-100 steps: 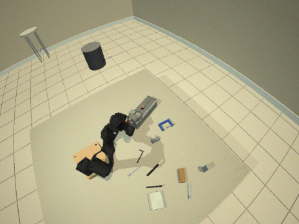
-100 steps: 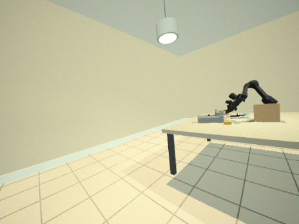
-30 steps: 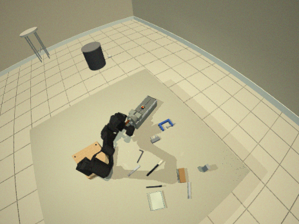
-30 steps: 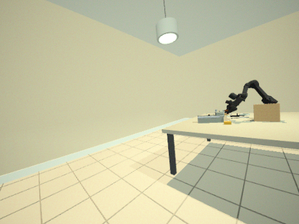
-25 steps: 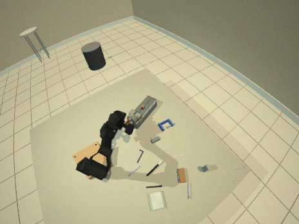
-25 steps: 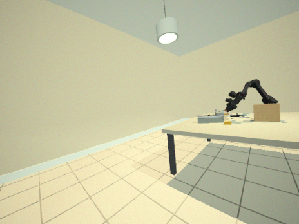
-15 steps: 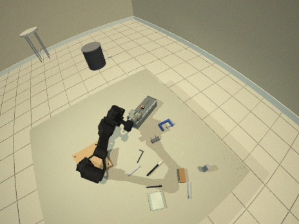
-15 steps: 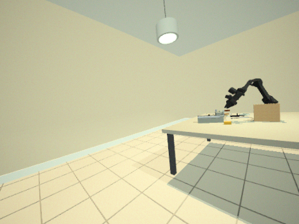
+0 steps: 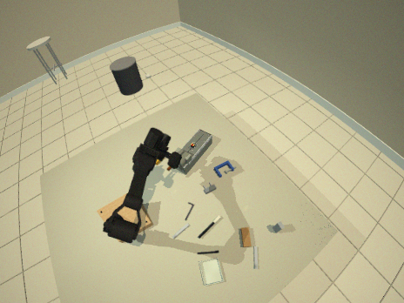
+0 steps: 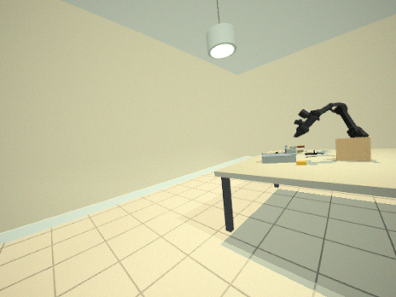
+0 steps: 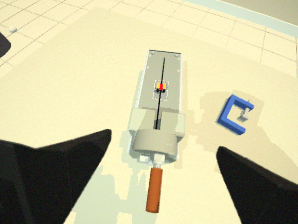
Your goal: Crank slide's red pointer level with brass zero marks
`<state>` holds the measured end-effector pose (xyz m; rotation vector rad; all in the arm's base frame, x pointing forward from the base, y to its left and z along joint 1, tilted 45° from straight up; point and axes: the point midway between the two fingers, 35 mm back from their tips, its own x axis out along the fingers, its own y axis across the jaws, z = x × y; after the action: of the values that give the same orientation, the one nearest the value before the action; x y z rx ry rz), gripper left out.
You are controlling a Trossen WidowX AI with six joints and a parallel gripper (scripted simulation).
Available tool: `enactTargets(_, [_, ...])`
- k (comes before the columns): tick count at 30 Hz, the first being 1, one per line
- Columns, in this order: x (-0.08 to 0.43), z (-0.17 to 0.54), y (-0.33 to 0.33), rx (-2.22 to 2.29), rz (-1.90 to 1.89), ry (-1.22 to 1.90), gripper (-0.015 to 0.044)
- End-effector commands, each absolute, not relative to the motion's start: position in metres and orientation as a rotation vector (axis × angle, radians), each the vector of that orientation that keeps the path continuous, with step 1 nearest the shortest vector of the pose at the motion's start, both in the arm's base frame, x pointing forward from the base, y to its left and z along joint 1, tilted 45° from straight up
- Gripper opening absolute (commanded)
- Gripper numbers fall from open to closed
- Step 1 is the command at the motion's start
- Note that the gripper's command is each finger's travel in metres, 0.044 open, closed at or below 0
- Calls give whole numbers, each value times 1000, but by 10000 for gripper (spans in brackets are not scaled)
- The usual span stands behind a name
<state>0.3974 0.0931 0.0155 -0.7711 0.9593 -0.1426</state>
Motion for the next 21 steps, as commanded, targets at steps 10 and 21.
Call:
enactTargets(10, [446, 9, 99, -729, -259, 973, 440])
enactTargets(21, [480, -1, 101, -699, -345, 980, 440])
